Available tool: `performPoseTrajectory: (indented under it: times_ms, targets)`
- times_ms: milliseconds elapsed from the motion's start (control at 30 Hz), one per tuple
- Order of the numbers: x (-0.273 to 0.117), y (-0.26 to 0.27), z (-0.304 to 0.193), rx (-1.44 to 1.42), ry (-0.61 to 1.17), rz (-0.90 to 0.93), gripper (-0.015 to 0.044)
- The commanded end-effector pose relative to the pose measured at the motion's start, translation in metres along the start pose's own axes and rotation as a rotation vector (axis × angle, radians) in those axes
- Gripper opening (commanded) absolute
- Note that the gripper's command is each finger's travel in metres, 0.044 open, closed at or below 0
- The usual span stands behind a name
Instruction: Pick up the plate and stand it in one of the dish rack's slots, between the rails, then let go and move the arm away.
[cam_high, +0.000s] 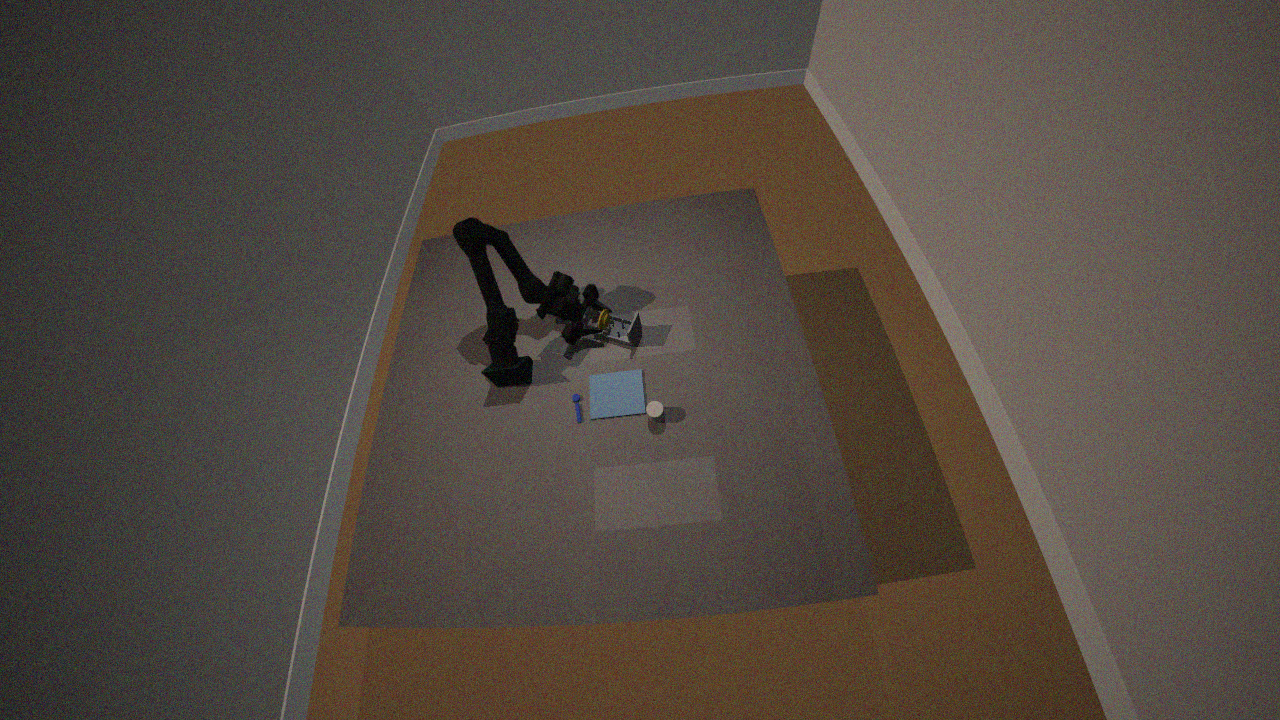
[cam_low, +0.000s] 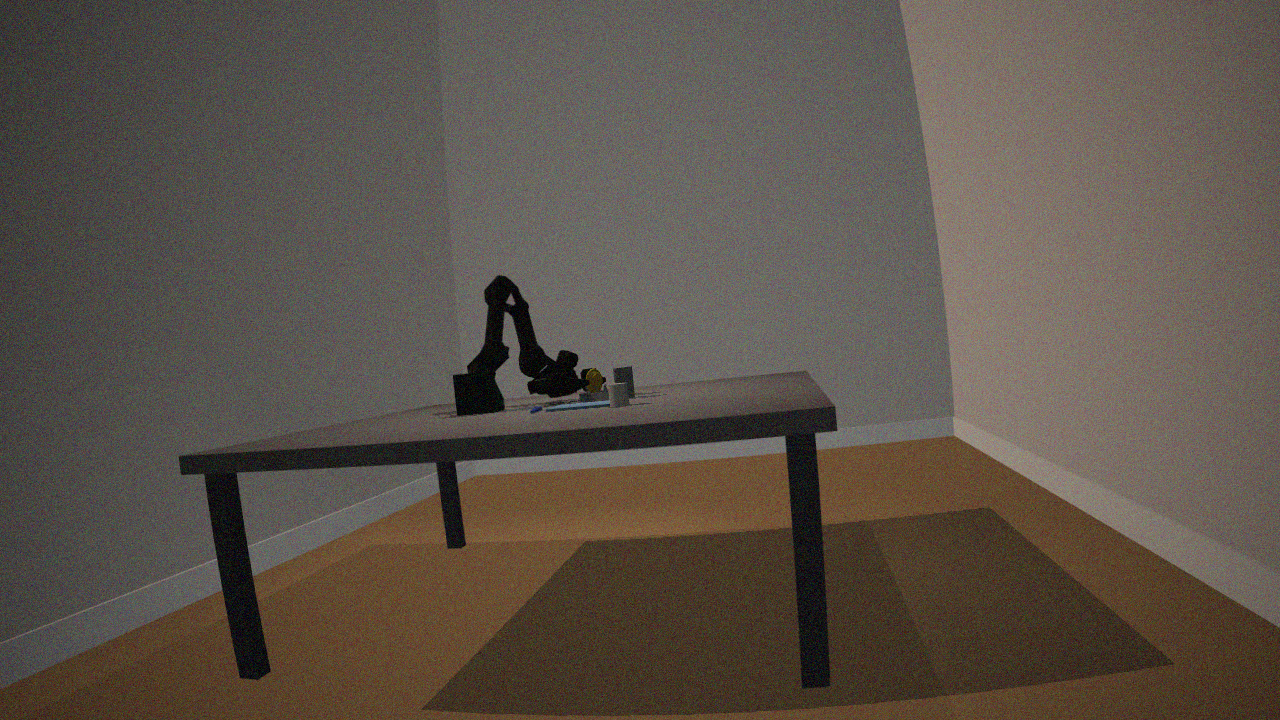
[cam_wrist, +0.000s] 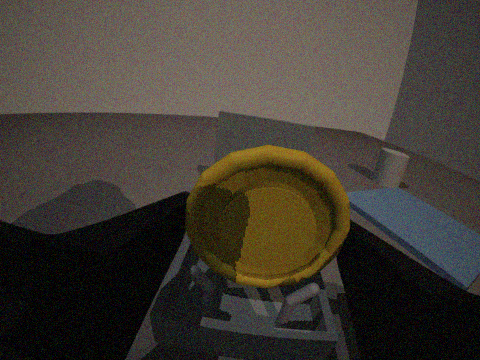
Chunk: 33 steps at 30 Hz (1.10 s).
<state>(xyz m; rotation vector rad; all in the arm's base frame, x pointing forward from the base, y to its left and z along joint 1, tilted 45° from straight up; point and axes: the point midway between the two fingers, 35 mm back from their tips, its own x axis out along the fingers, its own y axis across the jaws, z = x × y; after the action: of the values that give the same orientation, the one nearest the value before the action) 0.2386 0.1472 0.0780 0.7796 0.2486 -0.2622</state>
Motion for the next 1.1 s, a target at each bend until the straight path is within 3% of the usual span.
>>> performPoseTrajectory:
  times_ms: [0, 367, 867, 1067]
  targets:
    - [0.0002, 0.0013, -0.0023, 0.012, -0.008, 0.003, 0.0]
    - [0.0, 0.0, 0.0, 0.0, 0.0, 0.0, 0.0]
    - [0.0, 0.0005, 0.0002, 0.007, -0.002, 0.001, 0.0394]
    - [0.0003, 0.0008, 0.0016, 0.007, -0.002, 0.0, 0.04]
